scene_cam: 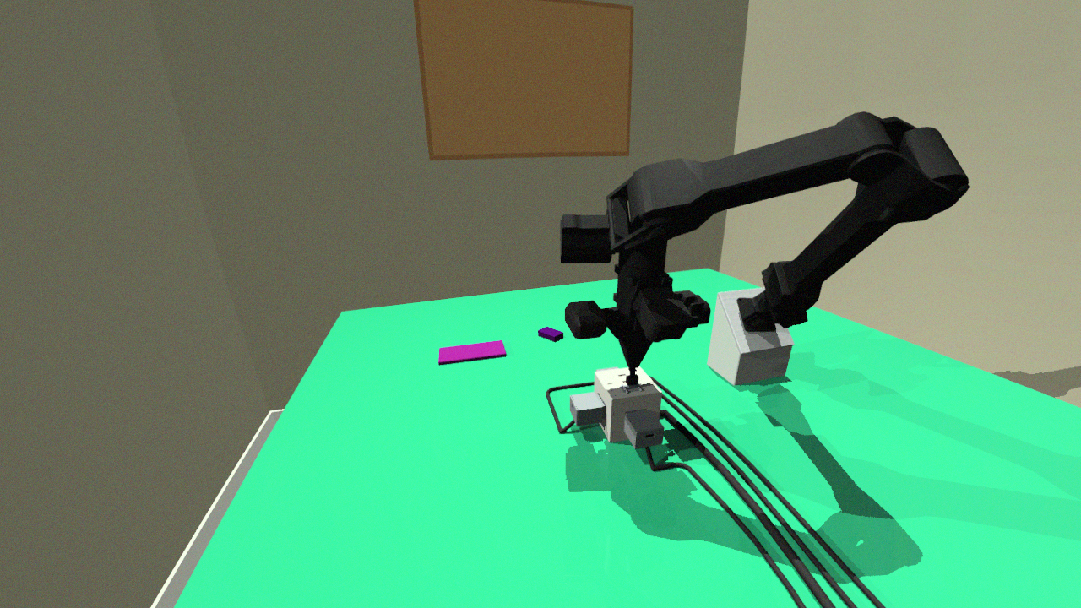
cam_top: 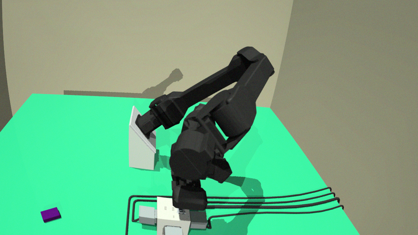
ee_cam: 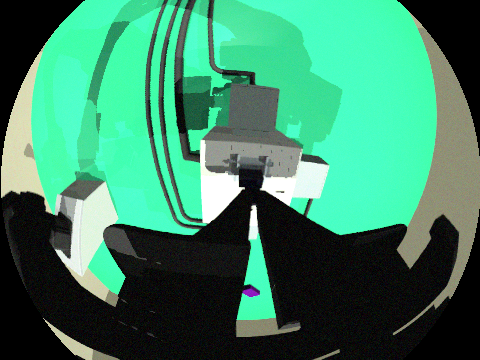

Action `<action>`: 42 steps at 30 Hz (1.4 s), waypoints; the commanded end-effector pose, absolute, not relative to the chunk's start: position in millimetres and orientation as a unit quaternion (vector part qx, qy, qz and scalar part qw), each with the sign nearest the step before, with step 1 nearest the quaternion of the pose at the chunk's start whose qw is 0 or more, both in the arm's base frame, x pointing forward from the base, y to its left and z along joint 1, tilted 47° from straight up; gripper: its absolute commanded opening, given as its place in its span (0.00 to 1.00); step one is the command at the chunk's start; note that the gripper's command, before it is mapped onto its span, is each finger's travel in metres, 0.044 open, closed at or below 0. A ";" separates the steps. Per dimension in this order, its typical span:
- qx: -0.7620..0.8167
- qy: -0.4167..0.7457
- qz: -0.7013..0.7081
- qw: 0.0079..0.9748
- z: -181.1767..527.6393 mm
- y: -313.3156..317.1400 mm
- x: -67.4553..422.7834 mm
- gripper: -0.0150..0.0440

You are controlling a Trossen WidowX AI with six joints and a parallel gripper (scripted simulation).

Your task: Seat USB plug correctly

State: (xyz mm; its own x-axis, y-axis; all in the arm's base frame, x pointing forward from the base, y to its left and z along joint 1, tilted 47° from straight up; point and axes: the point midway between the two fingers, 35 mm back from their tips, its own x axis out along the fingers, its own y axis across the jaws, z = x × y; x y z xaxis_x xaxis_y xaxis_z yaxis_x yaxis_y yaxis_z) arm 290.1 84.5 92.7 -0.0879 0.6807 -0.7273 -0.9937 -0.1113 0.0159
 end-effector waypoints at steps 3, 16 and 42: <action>-0.291 0.268 0.685 0.612 93.8 85.0 290.6 0.25; -0.291 0.268 0.685 0.612 92.8 86.1 290.5 0.25; -0.291 0.268 0.685 0.612 90.7 88.4 290.2 0.25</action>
